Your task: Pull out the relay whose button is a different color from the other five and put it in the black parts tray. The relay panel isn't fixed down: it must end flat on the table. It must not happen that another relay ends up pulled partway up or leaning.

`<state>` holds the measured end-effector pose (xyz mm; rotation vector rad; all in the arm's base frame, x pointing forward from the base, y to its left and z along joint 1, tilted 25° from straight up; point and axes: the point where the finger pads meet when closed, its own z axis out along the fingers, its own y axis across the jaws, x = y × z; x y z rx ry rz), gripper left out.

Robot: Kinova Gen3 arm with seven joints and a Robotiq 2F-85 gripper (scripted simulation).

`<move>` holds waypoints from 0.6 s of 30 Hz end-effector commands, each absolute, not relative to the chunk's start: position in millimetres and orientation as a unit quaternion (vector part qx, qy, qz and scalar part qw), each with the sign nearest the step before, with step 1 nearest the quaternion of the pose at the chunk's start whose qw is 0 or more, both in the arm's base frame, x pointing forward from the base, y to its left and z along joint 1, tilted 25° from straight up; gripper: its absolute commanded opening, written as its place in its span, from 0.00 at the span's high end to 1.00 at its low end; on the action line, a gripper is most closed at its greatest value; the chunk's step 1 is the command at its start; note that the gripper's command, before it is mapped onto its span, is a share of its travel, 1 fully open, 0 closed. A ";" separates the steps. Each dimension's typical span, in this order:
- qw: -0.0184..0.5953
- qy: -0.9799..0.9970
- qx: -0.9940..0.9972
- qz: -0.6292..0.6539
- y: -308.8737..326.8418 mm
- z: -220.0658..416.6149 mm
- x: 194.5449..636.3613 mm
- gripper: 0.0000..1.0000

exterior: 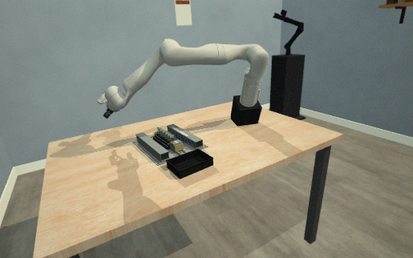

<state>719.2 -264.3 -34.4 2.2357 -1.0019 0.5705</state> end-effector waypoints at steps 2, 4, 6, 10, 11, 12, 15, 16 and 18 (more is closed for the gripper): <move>0.308 -0.380 0.845 0.217 -265.4 -32.6 719.7 0.00; 0.308 -0.380 0.845 0.217 -265.4 -32.6 719.7 0.00; 0.308 -0.380 0.845 0.217 -265.4 -32.6 719.7 0.00; 0.308 -0.380 0.845 0.217 -265.4 -32.6 719.7 0.00; 0.308 -0.380 0.845 0.217 -265.4 -32.6 719.7 0.00; 0.308 -0.380 0.845 0.217 -265.4 -32.6 719.7 0.00; 0.308 -0.380 0.845 0.217 -265.4 -32.6 719.7 0.00; 0.308 -0.380 0.845 0.217 -265.4 -32.6 719.7 0.00; 0.308 -0.380 0.845 0.217 -265.4 -32.6 719.7 0.39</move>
